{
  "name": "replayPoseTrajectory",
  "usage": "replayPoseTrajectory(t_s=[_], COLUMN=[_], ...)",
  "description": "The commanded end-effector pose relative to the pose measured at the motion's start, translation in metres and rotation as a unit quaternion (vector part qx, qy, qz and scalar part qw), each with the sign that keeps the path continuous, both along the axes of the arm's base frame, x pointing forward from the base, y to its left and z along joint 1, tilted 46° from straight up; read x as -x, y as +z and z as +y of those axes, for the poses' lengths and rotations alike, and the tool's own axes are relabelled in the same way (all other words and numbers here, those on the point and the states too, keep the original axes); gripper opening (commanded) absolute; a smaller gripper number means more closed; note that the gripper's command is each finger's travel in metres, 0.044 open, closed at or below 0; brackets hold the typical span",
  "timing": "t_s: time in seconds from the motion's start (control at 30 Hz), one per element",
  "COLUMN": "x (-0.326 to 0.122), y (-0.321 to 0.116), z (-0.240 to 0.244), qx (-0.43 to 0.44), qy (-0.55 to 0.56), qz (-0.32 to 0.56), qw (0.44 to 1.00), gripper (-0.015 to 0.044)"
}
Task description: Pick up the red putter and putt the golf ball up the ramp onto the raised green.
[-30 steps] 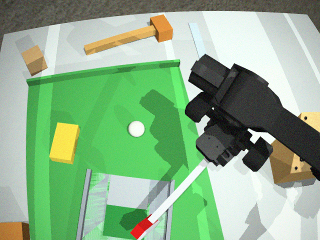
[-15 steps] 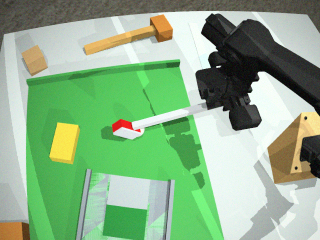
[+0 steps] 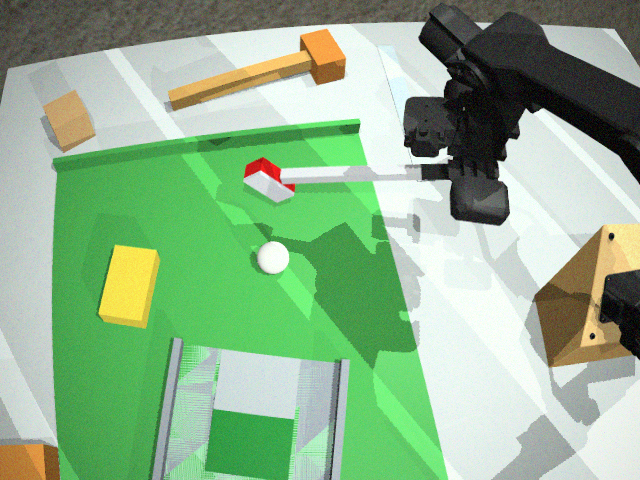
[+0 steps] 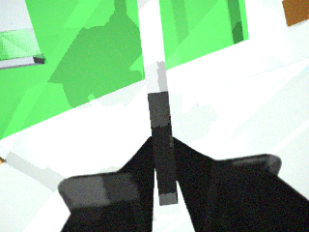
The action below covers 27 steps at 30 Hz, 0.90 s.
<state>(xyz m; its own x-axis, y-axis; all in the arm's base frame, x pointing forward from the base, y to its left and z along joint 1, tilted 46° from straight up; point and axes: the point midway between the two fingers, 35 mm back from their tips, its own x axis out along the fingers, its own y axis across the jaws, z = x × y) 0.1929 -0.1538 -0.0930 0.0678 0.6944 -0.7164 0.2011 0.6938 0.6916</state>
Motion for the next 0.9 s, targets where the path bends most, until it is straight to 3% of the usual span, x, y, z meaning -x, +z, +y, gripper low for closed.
replayPoseTrajectory(t_s=[0.0,0.87], x=[-0.001,-0.003], y=[-0.012,-0.043], z=[0.014,0.046], qx=[-0.006,-0.006], qy=[-0.003,-0.003], qz=[0.003,0.003], qw=[1.0,1.0], gripper=[0.0,0.0])
